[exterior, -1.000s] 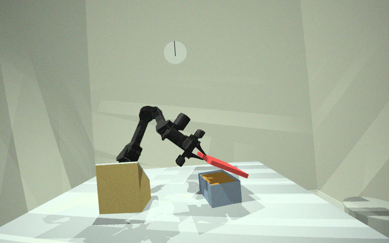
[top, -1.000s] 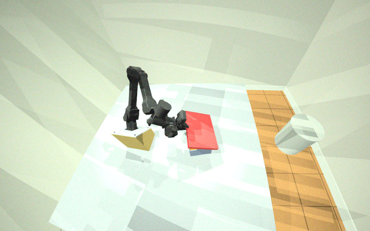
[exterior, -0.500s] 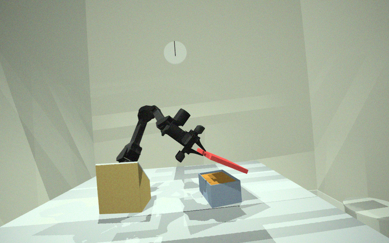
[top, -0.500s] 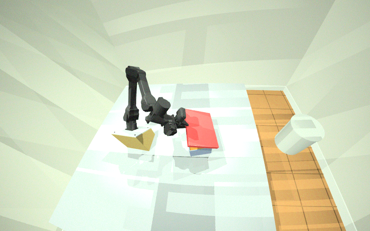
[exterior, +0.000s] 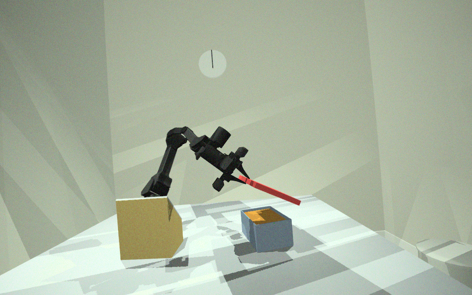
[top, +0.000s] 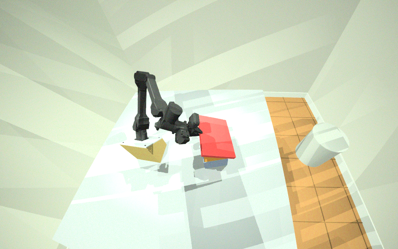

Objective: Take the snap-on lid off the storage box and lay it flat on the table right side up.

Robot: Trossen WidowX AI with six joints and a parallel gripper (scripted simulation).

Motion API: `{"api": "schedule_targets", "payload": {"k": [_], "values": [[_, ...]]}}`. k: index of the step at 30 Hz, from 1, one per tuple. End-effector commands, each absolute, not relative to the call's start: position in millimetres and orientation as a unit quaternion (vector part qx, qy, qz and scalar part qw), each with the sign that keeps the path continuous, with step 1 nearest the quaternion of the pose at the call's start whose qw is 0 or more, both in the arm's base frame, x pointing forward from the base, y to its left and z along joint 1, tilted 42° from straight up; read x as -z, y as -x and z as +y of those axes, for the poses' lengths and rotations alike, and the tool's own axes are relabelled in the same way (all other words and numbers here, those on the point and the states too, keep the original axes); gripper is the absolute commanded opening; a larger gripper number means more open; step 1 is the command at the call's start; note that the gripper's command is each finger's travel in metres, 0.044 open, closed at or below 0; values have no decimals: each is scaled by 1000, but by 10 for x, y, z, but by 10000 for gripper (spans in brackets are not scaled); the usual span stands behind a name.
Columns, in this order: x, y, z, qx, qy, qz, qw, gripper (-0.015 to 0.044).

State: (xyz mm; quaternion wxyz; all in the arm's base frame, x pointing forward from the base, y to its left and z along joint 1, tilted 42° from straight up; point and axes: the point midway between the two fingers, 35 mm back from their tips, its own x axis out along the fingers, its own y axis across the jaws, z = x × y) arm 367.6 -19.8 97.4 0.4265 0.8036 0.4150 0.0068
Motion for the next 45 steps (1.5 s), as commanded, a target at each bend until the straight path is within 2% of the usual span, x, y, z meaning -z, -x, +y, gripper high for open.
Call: {"api": "schedule_targets", "payload": {"k": [1,45], "values": [[-1057,-3700,-254,-13,-802,411,433,0],[-1491,-3364,219,-13,-803,411,431,0]]}}
